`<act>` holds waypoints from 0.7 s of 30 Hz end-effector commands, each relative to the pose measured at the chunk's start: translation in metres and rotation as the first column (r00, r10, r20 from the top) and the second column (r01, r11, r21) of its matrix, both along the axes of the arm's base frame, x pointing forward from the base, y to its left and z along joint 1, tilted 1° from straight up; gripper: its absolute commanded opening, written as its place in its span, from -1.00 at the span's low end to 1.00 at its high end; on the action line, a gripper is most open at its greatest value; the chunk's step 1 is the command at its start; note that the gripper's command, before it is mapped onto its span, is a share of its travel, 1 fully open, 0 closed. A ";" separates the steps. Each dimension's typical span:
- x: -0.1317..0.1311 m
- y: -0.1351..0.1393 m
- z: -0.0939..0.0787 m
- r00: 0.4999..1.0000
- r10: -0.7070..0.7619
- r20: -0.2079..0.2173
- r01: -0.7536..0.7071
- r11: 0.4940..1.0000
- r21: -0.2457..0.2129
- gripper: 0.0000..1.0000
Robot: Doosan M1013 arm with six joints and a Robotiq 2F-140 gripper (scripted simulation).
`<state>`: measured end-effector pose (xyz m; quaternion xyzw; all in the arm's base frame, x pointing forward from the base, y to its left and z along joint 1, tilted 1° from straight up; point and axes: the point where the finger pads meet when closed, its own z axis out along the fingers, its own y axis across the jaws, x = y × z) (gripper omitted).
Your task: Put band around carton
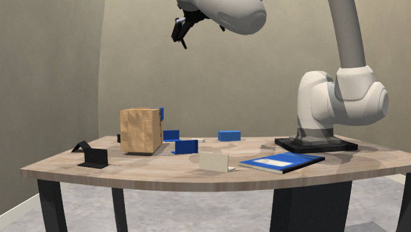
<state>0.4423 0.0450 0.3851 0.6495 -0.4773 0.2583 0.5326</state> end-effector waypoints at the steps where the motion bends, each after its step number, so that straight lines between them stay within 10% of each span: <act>1: 0.000 0.000 0.000 1.000 0.000 0.001 0.000 1.000 0.001 1.00; 21: 0.003 -0.007 -0.014 0.998 -0.043 0.050 0.040 0.998 0.049 1.00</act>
